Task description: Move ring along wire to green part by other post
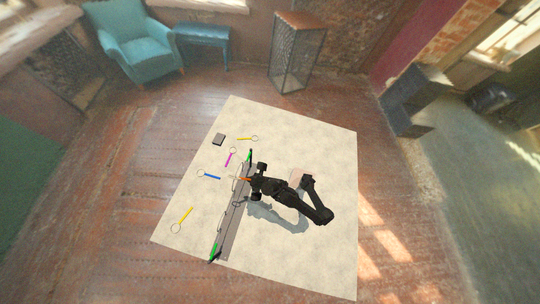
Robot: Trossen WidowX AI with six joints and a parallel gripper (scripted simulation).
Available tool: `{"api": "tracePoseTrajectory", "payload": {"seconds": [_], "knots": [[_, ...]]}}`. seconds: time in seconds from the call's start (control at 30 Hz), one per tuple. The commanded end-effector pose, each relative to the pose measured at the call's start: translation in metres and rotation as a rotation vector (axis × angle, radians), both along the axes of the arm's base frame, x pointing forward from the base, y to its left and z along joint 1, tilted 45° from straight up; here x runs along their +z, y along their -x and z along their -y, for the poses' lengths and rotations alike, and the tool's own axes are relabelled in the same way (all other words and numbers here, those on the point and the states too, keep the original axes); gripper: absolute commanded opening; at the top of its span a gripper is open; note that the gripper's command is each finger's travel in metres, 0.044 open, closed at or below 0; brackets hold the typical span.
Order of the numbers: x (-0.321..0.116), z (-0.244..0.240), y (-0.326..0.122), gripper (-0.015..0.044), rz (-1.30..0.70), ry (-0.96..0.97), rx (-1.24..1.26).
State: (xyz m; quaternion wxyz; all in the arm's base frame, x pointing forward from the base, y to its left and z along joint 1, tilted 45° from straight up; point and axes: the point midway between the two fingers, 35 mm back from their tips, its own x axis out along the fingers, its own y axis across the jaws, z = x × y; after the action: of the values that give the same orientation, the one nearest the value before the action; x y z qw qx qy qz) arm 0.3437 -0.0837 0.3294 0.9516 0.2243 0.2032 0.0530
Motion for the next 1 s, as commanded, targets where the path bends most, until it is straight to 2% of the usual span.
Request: {"api": "tracePoseTrajectory", "payload": {"seconds": [0.0, 0.97], "knots": [[0.002, -0.002, 0.0, -0.015, 0.01, -0.052, 0.001], [0.012, -0.016, -0.001, -0.015, 0.063, -0.454, 0.013]]}}
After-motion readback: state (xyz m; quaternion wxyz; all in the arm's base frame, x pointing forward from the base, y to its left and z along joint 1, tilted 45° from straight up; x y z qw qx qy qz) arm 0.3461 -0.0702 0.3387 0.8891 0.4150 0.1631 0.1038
